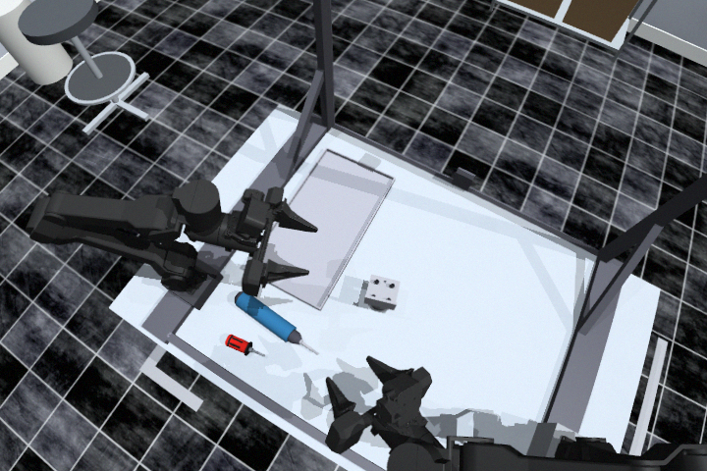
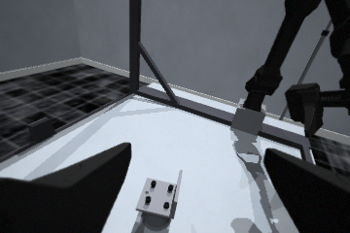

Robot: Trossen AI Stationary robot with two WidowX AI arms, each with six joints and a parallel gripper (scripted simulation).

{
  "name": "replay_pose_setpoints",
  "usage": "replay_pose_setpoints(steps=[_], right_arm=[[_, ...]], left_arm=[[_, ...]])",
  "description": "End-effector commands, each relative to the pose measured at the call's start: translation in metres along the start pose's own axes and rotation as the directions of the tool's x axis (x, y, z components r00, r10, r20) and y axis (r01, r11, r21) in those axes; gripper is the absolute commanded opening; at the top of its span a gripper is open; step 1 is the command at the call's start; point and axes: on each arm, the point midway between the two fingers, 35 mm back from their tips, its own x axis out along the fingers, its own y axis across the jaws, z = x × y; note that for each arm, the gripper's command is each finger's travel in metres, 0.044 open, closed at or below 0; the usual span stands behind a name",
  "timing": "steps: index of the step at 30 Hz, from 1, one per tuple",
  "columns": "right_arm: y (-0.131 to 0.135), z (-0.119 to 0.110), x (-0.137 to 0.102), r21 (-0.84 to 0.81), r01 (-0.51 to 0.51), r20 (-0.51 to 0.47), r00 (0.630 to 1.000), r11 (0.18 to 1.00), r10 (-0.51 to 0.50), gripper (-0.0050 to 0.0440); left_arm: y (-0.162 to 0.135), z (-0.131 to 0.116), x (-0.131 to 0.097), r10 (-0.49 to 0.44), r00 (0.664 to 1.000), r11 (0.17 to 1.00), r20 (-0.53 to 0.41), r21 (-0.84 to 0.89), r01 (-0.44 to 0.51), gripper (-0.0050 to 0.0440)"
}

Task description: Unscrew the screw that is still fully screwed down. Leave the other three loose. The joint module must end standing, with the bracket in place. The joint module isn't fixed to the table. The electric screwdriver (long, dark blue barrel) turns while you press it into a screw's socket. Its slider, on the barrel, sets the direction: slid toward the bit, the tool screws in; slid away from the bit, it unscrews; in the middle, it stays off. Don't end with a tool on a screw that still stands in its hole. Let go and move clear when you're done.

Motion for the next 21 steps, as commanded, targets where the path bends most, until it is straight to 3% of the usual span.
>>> replay_pose_setpoints(steps=[1,18,21], right_arm=[[-0.0014,0.0087,-0.0031,0.003,0.004,0.023,1.000,1.000,-0.004,0.0400],[-0.0014,0.0087,-0.0031,0.003,0.004,0.023,1.000,1.000,-0.004,0.0400],[-0.0029,-0.0011,-0.0033,0.000,0.014,0.001,1.000,1.000,-0.014,0.0328]], left_arm=[[0.0064,0.0114,-0.0037,0.017,1.000,1.000,0.019,0.022,-0.017,0.0400],[0.0064,0.0114,-0.0037,0.017,1.000,1.000,0.019,0.022,-0.017,0.0400],[0.0010,0.0128,-0.0047,0.019,1.000,1.000,0.017,0.013,-0.019,0.0400]])
